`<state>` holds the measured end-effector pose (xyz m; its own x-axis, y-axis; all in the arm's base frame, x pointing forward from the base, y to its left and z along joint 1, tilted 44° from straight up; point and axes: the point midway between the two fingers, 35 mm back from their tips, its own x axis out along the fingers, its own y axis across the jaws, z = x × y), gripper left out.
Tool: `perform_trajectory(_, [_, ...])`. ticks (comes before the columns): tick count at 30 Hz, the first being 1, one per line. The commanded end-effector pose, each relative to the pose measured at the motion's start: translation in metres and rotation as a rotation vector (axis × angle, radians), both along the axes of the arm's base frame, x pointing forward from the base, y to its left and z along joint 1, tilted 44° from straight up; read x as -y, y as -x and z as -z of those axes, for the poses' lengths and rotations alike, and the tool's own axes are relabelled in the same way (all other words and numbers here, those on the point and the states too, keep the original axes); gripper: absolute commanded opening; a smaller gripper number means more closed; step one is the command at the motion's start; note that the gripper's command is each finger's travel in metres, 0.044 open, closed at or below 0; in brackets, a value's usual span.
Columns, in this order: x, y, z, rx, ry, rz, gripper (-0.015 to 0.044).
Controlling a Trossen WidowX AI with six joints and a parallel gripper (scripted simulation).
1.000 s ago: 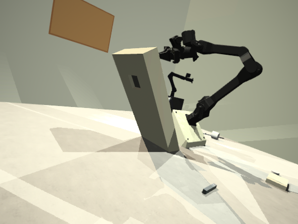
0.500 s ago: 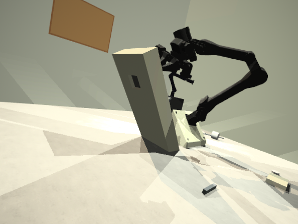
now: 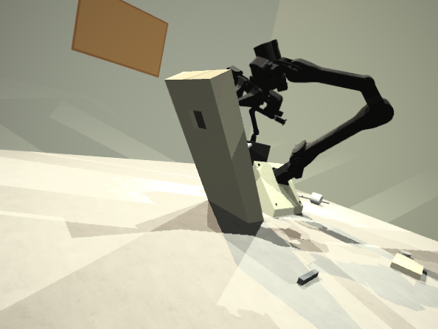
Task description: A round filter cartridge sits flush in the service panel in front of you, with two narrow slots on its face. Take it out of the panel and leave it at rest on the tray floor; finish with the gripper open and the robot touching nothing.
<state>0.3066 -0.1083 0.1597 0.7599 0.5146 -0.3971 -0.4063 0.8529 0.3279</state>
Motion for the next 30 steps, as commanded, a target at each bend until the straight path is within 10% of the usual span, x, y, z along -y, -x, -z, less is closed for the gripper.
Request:
perform_trajectory(1, [-0.005,-0.005,0.005,-0.011,-0.005,-0.002,0.0095])
perform_trajectory(30, [-0.029,-0.036,0.020,-0.004,-0.009,0.000,0.0095])
